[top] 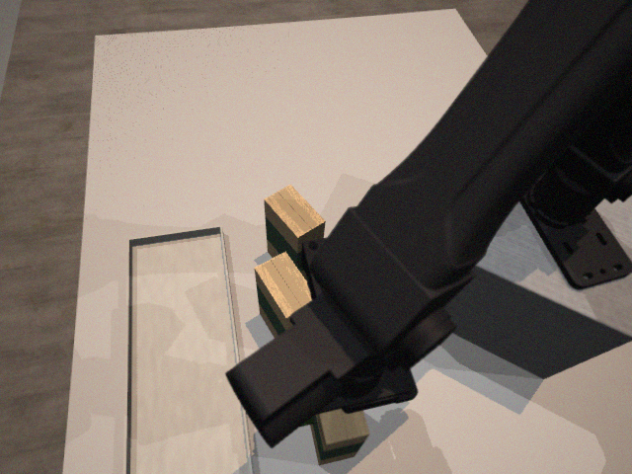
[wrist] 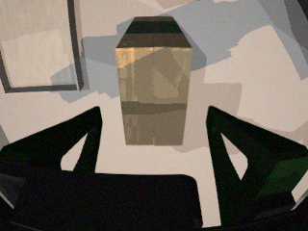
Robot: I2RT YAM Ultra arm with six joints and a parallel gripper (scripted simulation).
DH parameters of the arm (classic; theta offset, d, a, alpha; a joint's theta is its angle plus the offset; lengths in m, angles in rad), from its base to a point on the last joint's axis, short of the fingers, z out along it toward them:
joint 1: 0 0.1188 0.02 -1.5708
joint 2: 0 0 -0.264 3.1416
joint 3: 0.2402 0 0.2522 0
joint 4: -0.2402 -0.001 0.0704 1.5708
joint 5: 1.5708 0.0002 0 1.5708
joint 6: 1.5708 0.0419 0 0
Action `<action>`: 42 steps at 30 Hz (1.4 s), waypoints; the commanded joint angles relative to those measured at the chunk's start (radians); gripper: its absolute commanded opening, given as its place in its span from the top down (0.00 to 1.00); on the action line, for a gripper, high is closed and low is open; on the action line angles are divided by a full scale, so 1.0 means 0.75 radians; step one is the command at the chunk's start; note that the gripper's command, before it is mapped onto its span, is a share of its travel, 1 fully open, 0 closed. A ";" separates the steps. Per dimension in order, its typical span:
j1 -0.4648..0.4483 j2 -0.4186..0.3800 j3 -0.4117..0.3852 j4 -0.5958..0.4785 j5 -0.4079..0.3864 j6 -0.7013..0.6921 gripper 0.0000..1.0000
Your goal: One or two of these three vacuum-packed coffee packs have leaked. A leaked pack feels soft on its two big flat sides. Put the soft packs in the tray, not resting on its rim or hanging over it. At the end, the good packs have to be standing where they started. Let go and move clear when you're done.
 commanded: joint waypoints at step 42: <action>0.017 0.198 -0.053 0.227 0.018 0.015 0.24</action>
